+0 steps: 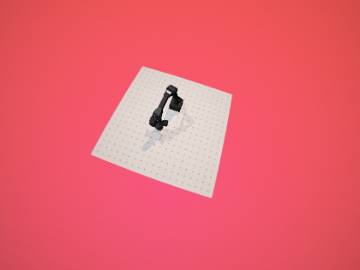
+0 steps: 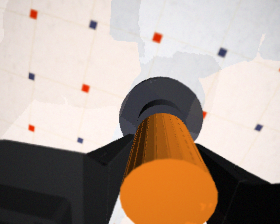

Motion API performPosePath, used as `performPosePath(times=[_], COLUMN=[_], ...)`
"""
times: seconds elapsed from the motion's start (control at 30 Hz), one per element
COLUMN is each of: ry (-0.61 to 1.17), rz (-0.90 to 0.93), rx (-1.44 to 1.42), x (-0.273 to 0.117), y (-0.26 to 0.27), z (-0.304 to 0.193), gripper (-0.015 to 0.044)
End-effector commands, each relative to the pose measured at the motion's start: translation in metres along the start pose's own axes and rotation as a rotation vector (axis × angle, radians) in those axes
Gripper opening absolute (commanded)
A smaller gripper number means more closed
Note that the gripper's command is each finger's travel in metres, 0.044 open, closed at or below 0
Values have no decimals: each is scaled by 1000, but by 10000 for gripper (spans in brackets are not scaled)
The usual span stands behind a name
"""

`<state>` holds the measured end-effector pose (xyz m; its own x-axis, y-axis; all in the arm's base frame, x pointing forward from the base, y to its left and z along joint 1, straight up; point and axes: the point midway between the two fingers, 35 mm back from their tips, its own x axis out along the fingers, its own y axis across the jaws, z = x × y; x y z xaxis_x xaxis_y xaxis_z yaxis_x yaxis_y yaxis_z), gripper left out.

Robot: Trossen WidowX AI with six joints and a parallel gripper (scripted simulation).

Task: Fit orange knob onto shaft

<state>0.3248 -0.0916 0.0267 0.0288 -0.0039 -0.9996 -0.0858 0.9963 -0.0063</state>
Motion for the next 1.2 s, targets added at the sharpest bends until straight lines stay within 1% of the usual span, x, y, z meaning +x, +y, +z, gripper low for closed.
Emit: performPosePath(times=[0.0, 0.5, 0.67, 0.83, 1.17], ry=[0, 0, 0, 0, 0], rz=[-1, -1, -1, -1, -1], rx=[46, -17, -5, -57, -57], x=[1, 1, -7, -6, -3], y=[0, 0, -1, -1, 0], z=[0, 0, 1, 3, 2], gripper=[0, 0, 0, 0, 0])
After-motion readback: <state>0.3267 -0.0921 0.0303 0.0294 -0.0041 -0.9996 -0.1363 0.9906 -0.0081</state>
